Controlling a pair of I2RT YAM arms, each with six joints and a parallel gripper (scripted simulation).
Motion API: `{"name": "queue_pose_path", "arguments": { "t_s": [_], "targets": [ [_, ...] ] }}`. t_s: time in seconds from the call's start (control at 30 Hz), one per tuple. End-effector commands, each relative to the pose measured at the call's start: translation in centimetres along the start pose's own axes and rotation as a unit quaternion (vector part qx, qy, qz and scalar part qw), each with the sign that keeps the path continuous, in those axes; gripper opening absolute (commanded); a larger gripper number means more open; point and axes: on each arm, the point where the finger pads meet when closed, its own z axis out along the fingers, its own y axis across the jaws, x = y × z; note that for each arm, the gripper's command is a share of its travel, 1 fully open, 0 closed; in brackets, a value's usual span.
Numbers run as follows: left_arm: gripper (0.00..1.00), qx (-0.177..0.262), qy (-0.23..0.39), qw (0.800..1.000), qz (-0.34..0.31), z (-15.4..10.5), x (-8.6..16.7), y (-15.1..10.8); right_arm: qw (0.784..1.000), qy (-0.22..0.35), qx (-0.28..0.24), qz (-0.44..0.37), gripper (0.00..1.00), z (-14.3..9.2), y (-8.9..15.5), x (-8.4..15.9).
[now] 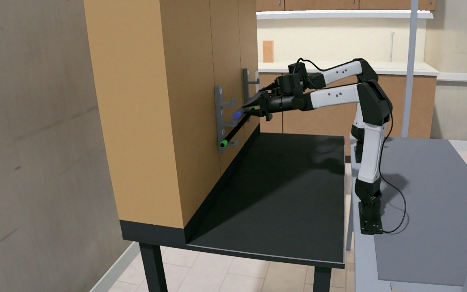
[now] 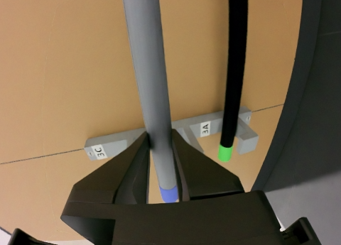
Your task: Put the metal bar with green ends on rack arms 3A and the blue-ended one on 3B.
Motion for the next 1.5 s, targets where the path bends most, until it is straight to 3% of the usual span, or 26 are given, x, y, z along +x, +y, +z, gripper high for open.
{"name": "queue_pose_path", "arguments": {
  "t_s": [0.0,1.47],
  "targets": [
    [0.0,-0.089,0.002,0.996,-0.024,-0.1,0.4,6.8,0.995,-0.002,0.097,0.012,0.0,-0.5,-7.2,0.1],
    [0.0,-0.089,0.002,0.996,-0.024,3.1,0.4,7.0,0.995,-0.002,0.097,0.012,0.0,2.7,-7.8,0.1]
  ]
}}
